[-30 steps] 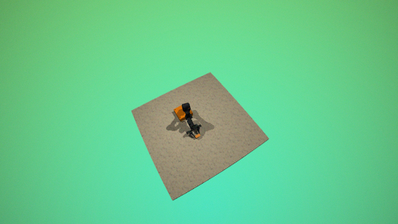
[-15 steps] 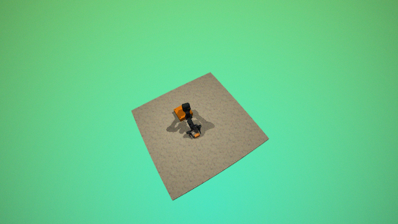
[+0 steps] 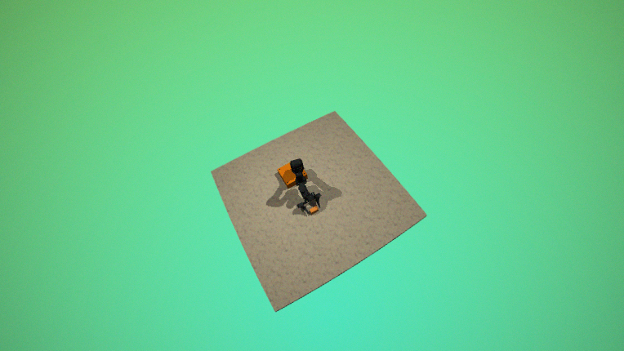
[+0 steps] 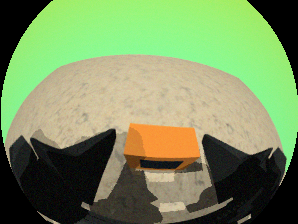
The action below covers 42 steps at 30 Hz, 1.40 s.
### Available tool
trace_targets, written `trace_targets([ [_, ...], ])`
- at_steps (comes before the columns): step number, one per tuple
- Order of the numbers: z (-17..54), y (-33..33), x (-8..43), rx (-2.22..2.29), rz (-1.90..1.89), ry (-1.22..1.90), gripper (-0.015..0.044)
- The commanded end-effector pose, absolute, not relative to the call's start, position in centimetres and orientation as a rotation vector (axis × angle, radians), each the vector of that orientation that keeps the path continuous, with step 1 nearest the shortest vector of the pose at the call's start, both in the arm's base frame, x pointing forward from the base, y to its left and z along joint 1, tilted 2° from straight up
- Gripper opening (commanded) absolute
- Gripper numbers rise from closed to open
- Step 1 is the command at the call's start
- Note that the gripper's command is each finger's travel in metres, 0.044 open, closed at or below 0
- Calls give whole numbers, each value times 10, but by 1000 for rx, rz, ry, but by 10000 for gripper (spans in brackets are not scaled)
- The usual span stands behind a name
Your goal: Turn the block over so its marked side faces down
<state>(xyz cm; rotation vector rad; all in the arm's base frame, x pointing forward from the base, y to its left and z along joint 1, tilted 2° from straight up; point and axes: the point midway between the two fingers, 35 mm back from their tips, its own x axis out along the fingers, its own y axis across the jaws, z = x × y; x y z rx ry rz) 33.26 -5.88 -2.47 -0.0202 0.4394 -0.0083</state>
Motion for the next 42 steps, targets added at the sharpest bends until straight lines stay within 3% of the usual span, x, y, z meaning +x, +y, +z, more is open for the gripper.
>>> trace_targets([
  [1,-25,-58,332,-16,-5,438,440],
  [11,-25,-58,333,-15,-5,443,440],
  [20,-7,-63,348,-8,-13,711,440],
  [27,39,-57,320,-16,-9,936,440],
  [42,47,-58,324,-8,-8,1043,440],
])
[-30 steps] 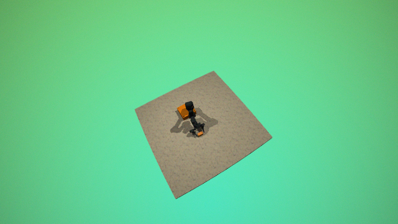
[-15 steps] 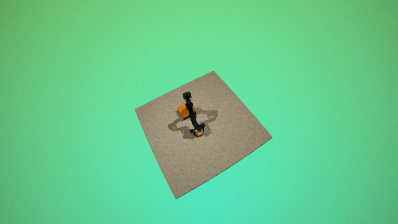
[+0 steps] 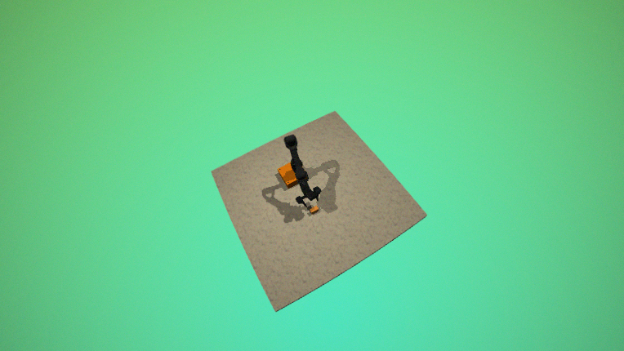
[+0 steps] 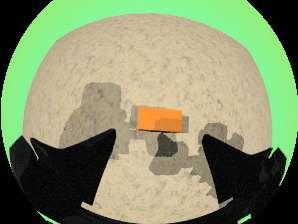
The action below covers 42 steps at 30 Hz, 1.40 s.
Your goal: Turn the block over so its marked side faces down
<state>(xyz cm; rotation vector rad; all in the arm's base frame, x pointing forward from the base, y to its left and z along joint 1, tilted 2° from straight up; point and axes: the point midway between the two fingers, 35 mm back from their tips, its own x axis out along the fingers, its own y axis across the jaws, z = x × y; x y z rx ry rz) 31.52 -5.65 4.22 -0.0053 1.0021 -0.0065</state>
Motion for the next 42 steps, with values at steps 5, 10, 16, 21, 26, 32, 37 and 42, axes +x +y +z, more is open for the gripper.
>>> trace_targets([
  [5,54,-59,341,1,-10,1216,440],
  [10,63,-59,352,1,-12,1389,440],
  [16,75,-58,358,-11,-14,1573,440],
  [21,73,-58,358,-12,-14,1578,440],
  [26,41,-58,358,-12,-14,1578,440],
  [32,27,-57,358,-12,-14,1579,440],
  [37,25,-57,358,-12,-14,1579,440],
  [42,17,-57,358,-12,-14,1579,440],
])
